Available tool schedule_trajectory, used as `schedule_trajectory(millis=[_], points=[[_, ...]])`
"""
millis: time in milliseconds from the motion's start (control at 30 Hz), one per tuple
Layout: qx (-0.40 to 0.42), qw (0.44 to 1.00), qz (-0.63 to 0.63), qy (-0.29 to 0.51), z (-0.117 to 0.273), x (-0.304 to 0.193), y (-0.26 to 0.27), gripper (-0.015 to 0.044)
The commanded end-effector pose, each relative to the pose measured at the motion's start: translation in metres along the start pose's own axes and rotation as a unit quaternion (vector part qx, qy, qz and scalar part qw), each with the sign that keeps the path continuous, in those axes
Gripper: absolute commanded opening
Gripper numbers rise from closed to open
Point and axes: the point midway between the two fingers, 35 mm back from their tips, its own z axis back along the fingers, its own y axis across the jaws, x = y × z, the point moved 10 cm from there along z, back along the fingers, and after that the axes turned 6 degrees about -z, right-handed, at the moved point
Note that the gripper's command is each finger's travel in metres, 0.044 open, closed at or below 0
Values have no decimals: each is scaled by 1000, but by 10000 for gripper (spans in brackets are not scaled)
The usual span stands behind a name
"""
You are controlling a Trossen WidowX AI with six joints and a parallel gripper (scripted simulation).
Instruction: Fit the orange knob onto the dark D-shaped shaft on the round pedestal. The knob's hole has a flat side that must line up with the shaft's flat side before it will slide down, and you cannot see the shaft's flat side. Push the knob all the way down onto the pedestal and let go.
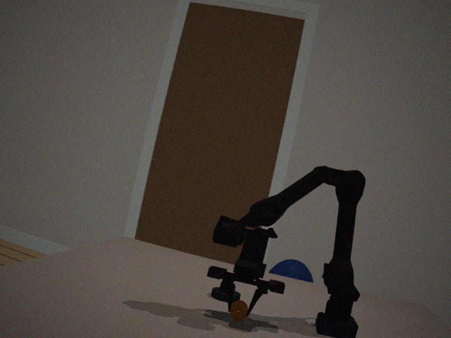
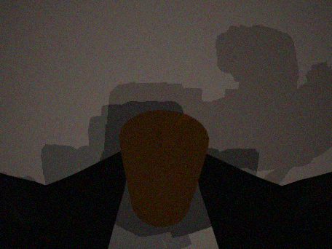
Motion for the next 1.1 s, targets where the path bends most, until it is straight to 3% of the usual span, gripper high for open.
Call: schedule_trajectory(millis=[0, 1067], points=[[3, 999, 1, -39, 2, -13, -1, 179], [33, 952, 2, -305, -14, -99, -10, 179]])
